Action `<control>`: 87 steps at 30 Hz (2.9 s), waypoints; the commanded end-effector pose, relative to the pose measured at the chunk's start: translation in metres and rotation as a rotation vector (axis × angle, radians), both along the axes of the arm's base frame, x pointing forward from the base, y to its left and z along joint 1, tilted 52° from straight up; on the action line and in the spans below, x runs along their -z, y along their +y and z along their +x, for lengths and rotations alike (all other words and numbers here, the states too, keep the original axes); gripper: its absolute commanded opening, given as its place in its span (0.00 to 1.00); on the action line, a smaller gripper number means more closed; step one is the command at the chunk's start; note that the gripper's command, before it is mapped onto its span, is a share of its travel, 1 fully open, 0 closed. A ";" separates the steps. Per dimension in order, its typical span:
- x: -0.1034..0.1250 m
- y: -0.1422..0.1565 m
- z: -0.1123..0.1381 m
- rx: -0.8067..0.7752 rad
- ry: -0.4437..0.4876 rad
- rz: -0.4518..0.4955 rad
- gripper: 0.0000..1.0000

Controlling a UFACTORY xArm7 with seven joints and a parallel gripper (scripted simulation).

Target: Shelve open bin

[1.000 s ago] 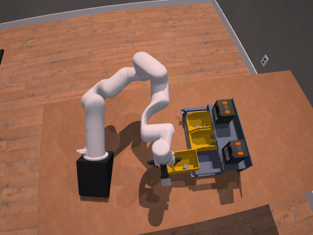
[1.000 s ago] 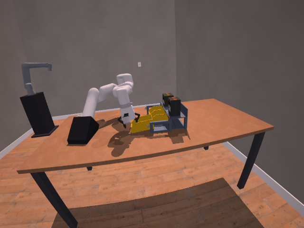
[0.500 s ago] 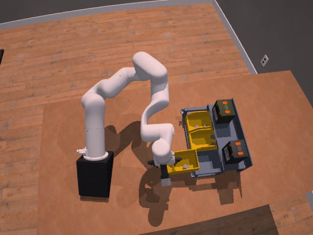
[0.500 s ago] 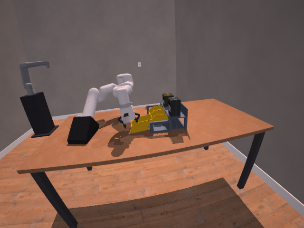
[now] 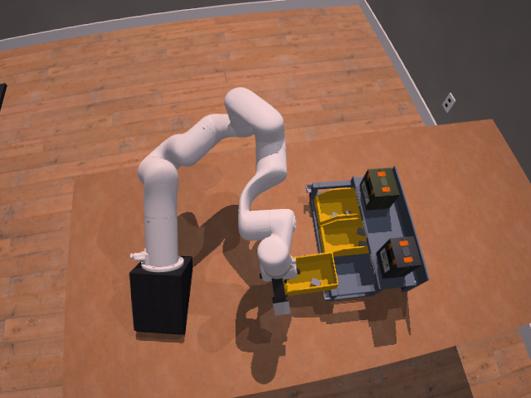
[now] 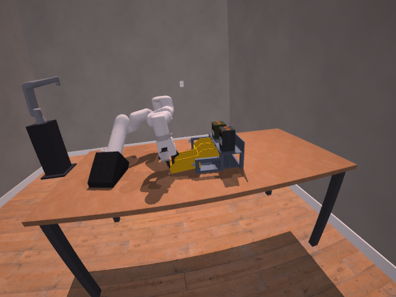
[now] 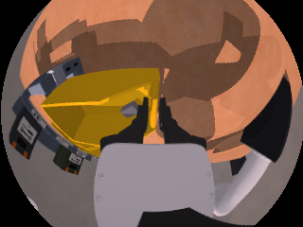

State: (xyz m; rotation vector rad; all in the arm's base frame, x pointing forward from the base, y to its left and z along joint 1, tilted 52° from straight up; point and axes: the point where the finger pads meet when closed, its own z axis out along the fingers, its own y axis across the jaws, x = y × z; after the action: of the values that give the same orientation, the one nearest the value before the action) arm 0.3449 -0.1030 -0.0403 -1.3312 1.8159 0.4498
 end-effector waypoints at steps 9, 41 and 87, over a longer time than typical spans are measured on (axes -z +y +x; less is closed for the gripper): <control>-0.001 -0.002 0.000 0.003 -0.001 -0.003 0.00; -0.001 -0.002 0.000 0.003 -0.001 -0.003 0.00; -0.013 -0.016 -0.006 0.003 -0.001 -0.003 0.00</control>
State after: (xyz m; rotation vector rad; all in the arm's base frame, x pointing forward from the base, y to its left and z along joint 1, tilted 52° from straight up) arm 0.3396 -0.1168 -0.0289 -1.3309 1.8164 0.4490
